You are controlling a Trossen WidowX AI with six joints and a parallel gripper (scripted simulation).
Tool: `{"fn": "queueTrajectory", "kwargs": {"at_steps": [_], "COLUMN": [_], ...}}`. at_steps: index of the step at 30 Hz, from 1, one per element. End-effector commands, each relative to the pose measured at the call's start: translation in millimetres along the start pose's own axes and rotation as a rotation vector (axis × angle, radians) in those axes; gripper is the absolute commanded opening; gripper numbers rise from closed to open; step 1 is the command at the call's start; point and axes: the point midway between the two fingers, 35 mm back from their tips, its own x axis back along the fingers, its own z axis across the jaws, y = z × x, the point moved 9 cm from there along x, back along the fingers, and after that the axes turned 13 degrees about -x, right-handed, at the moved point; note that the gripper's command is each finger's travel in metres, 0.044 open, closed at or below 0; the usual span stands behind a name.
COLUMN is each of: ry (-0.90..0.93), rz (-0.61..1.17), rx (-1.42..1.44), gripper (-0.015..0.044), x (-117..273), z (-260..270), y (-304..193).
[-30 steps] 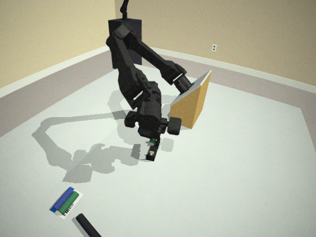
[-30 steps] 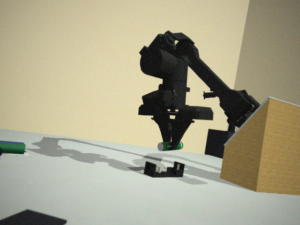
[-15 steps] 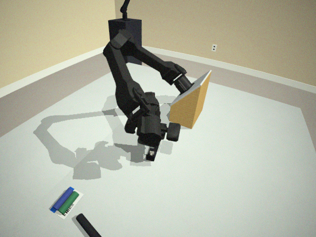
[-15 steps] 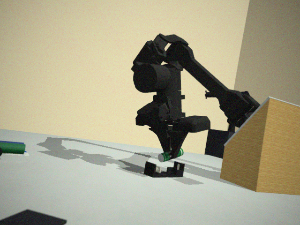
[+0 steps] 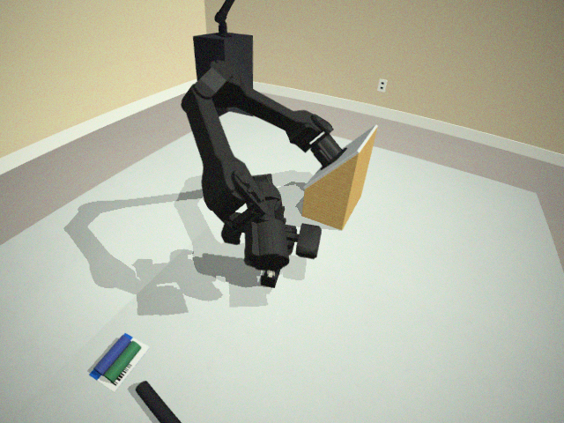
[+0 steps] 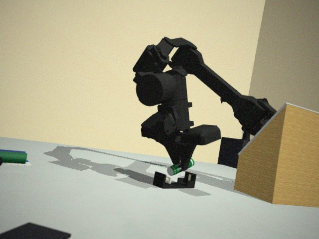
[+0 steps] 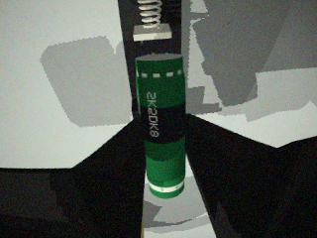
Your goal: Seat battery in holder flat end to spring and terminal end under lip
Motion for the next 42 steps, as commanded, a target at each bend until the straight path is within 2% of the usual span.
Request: {"fn": "queueTrajectory", "kwargs": {"at_steps": [1, 23, 42], "ry": [-0.002, -0.038, -0.041], "rz": [0.030, 0.155, 0.158], "rx": [-0.004, -0.008, -0.009], "gripper": [0.0060, 0.0060, 0.0060], "x": [-2.9, -10.1, -8.8], "z": [2.6, 6.7, 9.0], "y": [4.3, 22.1, 32.2]}}
